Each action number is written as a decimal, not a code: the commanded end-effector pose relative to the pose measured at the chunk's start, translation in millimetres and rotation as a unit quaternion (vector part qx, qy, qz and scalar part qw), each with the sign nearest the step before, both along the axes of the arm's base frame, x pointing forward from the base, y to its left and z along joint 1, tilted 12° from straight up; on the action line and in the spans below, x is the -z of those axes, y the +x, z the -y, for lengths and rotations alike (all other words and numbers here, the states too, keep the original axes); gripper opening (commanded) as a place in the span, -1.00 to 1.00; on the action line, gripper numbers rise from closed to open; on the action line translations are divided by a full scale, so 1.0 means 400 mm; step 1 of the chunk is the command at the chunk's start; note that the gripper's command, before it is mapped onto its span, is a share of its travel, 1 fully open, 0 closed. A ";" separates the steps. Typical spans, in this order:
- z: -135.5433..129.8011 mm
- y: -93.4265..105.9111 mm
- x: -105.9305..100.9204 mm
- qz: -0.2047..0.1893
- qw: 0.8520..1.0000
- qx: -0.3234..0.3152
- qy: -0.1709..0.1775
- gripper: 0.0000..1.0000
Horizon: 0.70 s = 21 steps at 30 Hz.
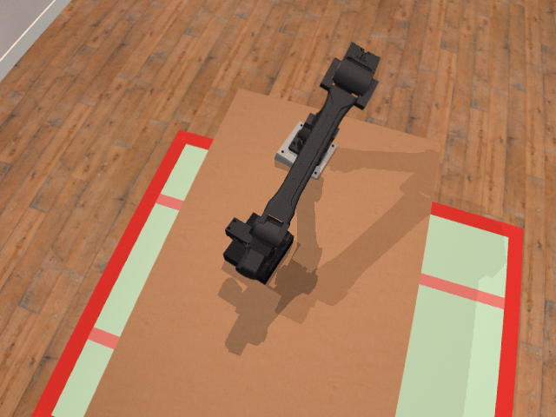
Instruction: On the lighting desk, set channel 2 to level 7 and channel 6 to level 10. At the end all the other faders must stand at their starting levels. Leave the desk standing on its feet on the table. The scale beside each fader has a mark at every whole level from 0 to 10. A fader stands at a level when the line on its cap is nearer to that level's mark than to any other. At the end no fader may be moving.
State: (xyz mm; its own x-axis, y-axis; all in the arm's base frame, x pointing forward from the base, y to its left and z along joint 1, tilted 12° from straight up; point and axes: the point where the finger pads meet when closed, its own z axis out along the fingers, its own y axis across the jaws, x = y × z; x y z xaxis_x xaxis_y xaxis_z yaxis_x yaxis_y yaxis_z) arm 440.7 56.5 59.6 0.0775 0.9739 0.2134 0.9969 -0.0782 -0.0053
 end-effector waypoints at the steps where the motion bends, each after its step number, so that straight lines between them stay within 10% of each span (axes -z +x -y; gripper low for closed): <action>1: 0.010 0.018 -0.009 0.013 1.000 -0.002 -0.001 -1.00; 21: 0.043 0.015 0.001 0.009 1.000 0.002 -0.003 -1.00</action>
